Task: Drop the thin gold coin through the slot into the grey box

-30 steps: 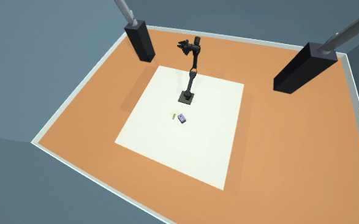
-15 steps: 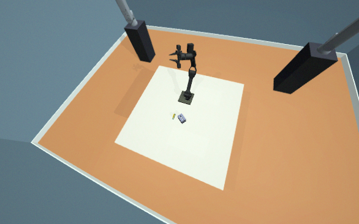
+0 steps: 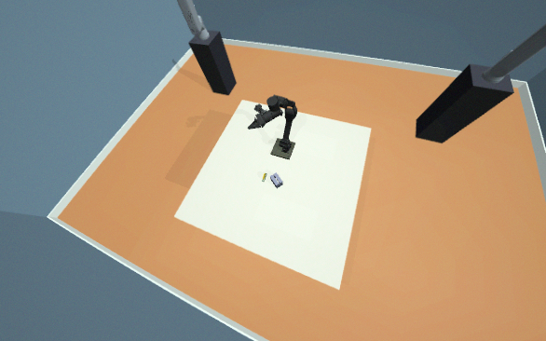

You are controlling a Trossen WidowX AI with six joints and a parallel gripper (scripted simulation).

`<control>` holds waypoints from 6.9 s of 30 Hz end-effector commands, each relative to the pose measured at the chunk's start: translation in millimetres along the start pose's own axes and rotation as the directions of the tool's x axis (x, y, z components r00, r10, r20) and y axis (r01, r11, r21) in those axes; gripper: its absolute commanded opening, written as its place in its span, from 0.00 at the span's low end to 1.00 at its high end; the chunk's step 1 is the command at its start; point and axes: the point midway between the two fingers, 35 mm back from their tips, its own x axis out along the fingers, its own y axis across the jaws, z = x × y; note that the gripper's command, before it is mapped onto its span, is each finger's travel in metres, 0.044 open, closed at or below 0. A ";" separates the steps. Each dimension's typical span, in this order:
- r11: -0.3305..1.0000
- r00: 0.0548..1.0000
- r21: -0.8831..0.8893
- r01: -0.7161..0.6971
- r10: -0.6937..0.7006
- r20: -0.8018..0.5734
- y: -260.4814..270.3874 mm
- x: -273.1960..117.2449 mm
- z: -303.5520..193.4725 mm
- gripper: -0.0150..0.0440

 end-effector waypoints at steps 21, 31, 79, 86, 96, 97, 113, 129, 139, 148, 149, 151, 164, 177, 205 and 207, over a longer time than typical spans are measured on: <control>0.284 0.283 -0.721 -0.632 -0.781 -0.556 -221.4 118.1 -266.1 0.53; 0.286 0.200 -0.657 -0.698 -0.803 -0.562 -235.4 118.8 -279.5 0.53; 0.286 0.201 -0.657 -0.698 -0.803 -0.562 -315.8 141.4 -337.6 0.53; 0.286 0.200 -0.657 -0.698 -0.803 -0.562 -322.9 142.4 -342.2 0.53; 0.286 0.200 -0.657 -0.698 -0.803 -0.562 -322.9 142.4 -342.2 0.25; 0.286 0.200 -0.657 -0.698 -0.803 -0.562 -322.9 142.4 -342.2 0.25; 0.286 0.201 -0.657 -0.698 -0.802 -0.562 -300.9 140.4 -328.8 0.25; 0.286 0.201 -0.657 -0.697 -0.802 -0.562 -268.3 132.6 -306.2 0.25; 0.286 0.201 -0.657 -0.698 -0.802 -0.562 -249.0 124.9 -291.0 0.25; 0.203 0.201 -0.573 -0.794 -0.803 -0.562 -246.5 123.4 -288.1 0.25; 0.183 0.201 -0.552 -0.813 -0.803 -0.562 -246.6 123.3 -288.0 0.25; 0.144 0.201 -0.509 -0.849 -0.803 -0.562 -246.6 123.2 -287.7 0.25; -0.118 0.200 -0.180 -0.977 -0.803 -0.562 -247.1 122.4 -286.0 0.25; -0.225 0.200 -0.026 -0.974 -0.802 -0.562 -244.5 119.0 -290.3 0.25; -0.221 0.196 -0.024 -0.975 -0.800 -0.568 -217.5 75.6 -343.9 0.25; -0.221 0.195 -0.024 -0.975 -0.799 -0.568 -215.9 72.0 -347.4 0.25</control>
